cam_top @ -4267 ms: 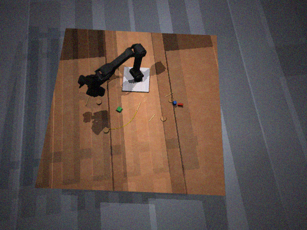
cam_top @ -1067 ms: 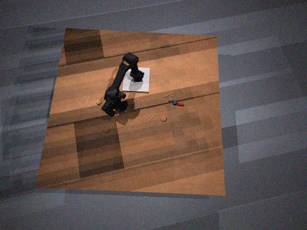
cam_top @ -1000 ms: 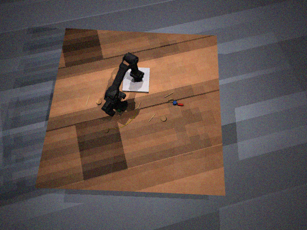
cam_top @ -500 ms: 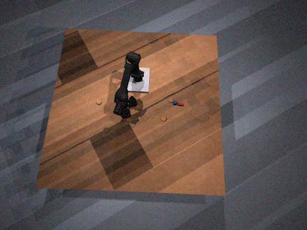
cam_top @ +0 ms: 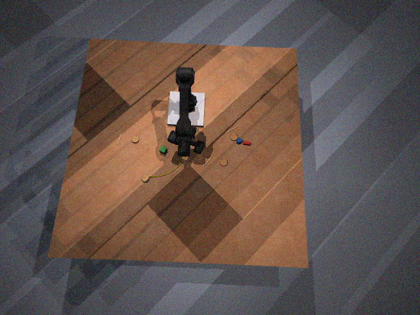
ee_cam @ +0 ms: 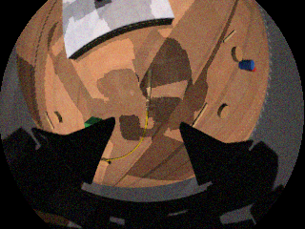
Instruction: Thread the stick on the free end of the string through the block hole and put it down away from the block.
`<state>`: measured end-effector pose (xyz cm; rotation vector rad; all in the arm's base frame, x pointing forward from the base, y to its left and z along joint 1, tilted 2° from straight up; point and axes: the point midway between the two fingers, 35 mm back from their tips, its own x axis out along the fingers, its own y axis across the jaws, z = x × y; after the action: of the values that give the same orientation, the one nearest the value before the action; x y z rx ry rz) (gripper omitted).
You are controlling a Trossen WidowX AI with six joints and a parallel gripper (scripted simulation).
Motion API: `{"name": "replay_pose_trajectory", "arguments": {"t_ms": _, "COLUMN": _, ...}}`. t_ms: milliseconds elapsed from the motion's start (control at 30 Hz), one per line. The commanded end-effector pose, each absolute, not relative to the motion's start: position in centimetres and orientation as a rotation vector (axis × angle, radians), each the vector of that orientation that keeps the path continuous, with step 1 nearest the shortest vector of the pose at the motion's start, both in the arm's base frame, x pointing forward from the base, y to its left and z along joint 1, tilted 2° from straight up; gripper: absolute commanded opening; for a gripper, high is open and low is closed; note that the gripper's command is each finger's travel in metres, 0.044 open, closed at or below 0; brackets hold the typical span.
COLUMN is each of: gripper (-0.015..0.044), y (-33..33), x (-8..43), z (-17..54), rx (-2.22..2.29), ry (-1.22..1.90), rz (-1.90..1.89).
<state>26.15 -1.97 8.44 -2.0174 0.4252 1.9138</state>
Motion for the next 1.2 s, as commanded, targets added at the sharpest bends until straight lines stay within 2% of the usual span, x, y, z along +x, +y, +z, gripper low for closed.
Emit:
{"name": "replay_pose_trajectory", "arguments": {"t_ms": 0, "gripper": 0.044, "y": -1.9, "x": 25.9, "z": 8.3, "rx": -2.037, "ry": 0.405, "rz": 1.935}}
{"name": "replay_pose_trajectory", "arguments": {"t_ms": 400, "gripper": 0.0125, "y": -1.9, "x": 25.9, "z": 8.3, "rx": -2.037, "ry": 0.405, "rz": 1.935}}
{"name": "replay_pose_trajectory", "arguments": {"t_ms": 1167, "gripper": 0.0122, "y": -1.9, "x": 26.2, "z": 6.2, "rx": -2.037, "ry": 0.405, "rz": 1.935}}
